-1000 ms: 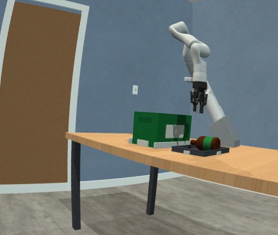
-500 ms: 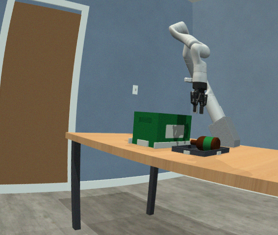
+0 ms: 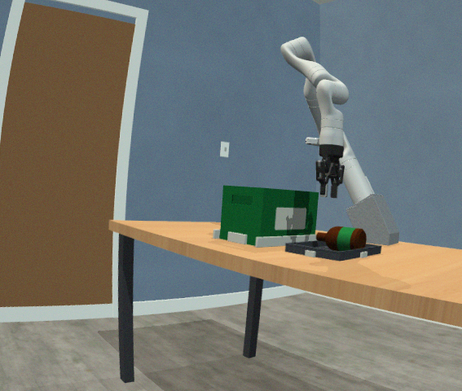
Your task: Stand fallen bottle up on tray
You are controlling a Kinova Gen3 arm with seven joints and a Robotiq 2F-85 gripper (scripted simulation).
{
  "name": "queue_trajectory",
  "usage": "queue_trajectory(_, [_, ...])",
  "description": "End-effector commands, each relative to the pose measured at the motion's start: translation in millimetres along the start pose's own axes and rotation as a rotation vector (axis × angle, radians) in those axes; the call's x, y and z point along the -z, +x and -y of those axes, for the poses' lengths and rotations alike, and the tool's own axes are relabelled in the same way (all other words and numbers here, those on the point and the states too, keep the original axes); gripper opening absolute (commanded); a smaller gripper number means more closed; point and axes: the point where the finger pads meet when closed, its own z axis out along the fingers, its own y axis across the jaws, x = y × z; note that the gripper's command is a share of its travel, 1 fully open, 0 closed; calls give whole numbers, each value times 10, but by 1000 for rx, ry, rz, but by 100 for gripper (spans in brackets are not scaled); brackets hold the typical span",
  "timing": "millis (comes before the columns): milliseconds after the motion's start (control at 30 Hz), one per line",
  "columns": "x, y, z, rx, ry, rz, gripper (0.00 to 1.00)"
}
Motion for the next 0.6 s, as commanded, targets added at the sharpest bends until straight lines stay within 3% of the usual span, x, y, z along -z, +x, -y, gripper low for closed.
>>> queue_trajectory(0, [-101,6,-20,2,-6,-4,64])
queue_trajectory(567, [-622,10,-20,2,-6,-4,64])
